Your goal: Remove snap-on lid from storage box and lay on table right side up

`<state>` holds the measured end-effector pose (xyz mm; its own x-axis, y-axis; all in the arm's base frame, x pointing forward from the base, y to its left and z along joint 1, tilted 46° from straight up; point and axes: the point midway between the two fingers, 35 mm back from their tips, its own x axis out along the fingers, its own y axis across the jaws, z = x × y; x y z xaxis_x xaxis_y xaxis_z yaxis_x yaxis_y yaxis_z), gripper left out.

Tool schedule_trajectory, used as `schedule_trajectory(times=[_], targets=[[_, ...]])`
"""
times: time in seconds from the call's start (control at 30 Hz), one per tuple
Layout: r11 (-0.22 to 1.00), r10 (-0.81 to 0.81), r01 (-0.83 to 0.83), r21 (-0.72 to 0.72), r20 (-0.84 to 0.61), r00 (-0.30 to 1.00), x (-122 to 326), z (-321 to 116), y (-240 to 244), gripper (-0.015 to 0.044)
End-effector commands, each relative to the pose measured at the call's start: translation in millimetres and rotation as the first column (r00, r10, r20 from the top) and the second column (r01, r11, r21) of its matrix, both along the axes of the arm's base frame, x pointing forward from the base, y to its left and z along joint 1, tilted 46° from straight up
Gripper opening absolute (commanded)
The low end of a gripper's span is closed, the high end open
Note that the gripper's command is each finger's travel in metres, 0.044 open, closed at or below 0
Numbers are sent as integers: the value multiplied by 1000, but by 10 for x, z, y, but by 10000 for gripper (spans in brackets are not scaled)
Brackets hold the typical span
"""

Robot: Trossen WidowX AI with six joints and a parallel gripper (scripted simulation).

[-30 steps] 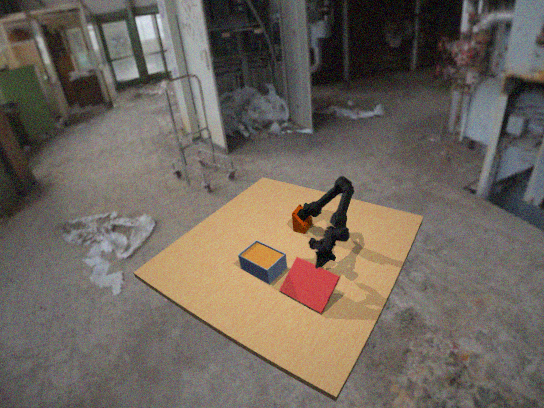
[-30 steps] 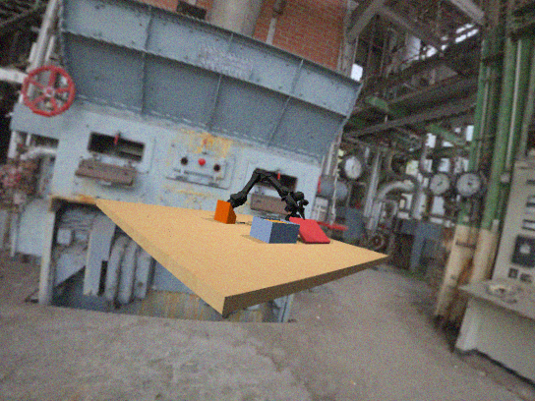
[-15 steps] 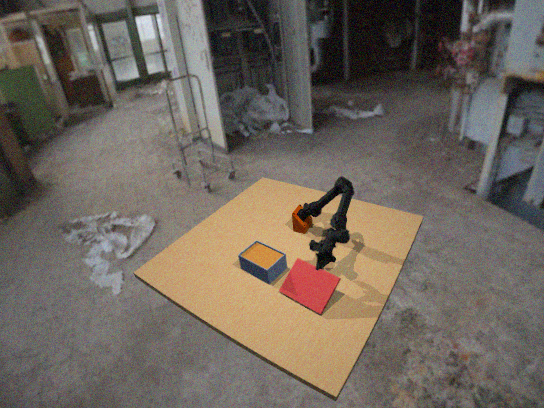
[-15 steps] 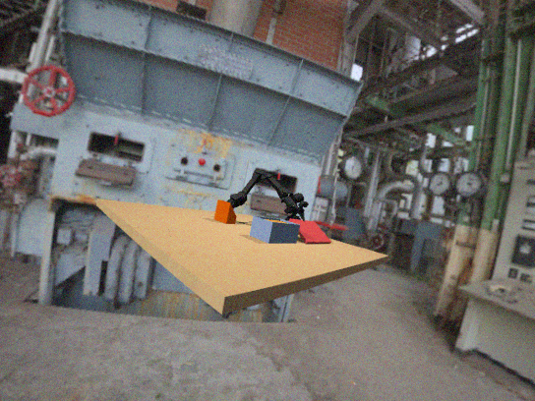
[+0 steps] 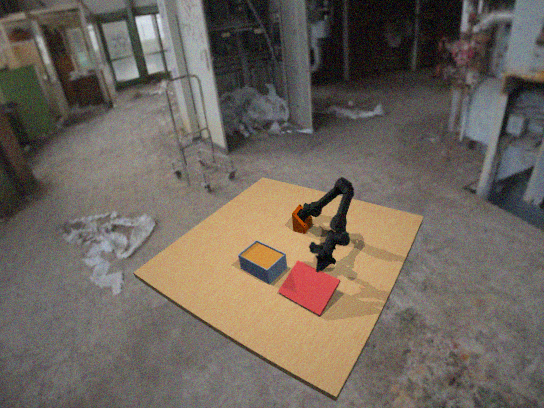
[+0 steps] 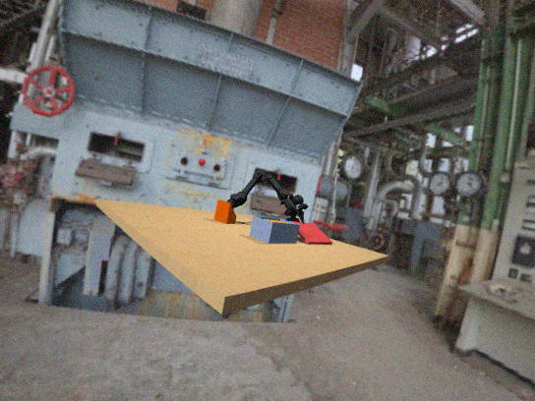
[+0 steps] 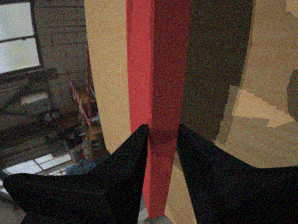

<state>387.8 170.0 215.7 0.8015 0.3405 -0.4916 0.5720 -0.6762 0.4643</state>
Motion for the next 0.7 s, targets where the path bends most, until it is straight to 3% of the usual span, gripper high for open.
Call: schedule_trajectory(times=[0.0, 0.63, 0.67], targets=[[1000, 20, -20, -9, -42, 999, -23, -196, 90, 0], [1000, 20, -20, -8, -43, 999, -20, -269, 169, 0], [1000, 9, -9, -2, -13, 1000, -1, -127, 125, 26]])
